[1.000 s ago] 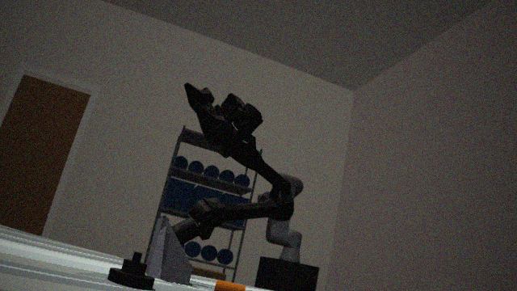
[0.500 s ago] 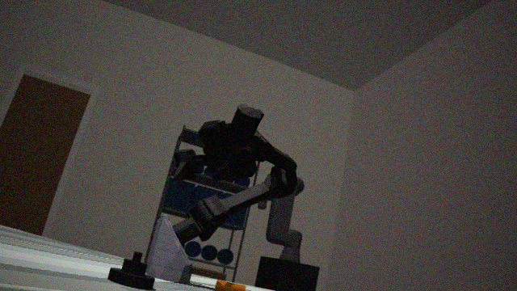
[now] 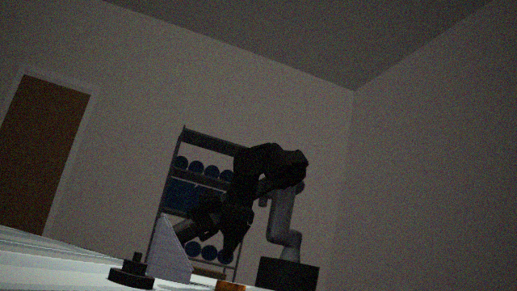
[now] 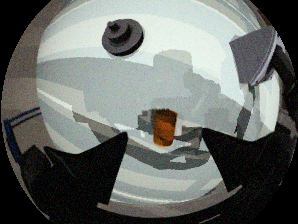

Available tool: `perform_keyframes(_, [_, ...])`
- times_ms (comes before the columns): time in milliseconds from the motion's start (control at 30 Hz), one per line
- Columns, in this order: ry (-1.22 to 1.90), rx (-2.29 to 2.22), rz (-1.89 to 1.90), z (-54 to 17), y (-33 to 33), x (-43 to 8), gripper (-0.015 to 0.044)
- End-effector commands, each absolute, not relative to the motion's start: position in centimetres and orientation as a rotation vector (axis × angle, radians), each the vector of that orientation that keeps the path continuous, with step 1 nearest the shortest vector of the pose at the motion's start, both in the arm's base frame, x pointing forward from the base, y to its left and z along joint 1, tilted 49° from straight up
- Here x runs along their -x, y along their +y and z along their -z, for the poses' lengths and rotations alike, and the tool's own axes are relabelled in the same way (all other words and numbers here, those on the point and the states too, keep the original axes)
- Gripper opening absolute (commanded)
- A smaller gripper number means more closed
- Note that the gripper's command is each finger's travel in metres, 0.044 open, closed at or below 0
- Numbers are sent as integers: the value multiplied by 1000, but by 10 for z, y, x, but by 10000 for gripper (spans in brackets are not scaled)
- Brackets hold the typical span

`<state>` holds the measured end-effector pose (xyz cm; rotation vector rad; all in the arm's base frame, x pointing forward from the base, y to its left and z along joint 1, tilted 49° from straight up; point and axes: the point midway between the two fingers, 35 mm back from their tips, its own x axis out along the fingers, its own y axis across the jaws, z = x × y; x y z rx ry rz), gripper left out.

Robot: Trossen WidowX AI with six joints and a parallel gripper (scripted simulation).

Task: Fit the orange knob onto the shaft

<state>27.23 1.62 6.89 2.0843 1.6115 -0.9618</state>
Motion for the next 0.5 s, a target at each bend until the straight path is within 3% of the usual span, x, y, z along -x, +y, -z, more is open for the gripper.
perform_keyframes(0, [1661, -2137, 1050, -72, 25, -272, 440])
perform_keyframes(467, [1661, -2137, 1050, -55, 45, -274, 440])
